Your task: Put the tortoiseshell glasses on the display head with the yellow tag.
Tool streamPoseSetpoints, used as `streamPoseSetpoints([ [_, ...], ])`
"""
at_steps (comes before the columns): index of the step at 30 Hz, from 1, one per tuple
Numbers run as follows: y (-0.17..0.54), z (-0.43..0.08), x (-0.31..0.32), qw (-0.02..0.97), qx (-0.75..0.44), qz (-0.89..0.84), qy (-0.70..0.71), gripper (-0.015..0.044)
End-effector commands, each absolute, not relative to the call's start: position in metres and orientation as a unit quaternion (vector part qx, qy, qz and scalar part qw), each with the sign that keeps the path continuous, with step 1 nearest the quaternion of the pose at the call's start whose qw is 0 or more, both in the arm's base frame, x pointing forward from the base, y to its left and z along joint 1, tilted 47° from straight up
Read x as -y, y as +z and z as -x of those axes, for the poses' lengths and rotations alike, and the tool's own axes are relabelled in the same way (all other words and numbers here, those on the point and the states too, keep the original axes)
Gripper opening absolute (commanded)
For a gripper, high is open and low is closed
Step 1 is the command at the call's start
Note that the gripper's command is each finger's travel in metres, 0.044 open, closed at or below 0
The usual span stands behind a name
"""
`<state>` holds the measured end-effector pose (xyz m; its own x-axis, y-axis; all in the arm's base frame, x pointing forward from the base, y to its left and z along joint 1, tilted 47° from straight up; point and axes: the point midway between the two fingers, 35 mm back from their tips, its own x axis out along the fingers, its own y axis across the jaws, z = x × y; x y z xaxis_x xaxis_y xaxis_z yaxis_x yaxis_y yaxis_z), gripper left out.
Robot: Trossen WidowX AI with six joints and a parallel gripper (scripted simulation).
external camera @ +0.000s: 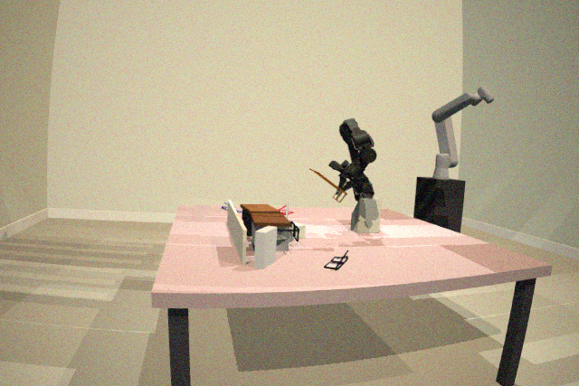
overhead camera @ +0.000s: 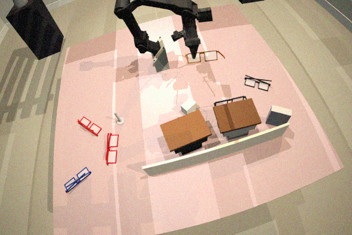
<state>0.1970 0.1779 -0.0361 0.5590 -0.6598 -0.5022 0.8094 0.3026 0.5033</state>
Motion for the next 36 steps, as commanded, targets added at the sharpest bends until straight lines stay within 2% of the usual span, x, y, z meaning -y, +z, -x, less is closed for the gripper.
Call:
streamPoseSetpoints([
  [1,-0.035,-0.197,-0.179,0.801,-0.102,-0.372,-0.458,0.0],
  [36,0.044,-0.253,-0.053,0.715,-0.236,-0.249,-0.609,0.0],
])
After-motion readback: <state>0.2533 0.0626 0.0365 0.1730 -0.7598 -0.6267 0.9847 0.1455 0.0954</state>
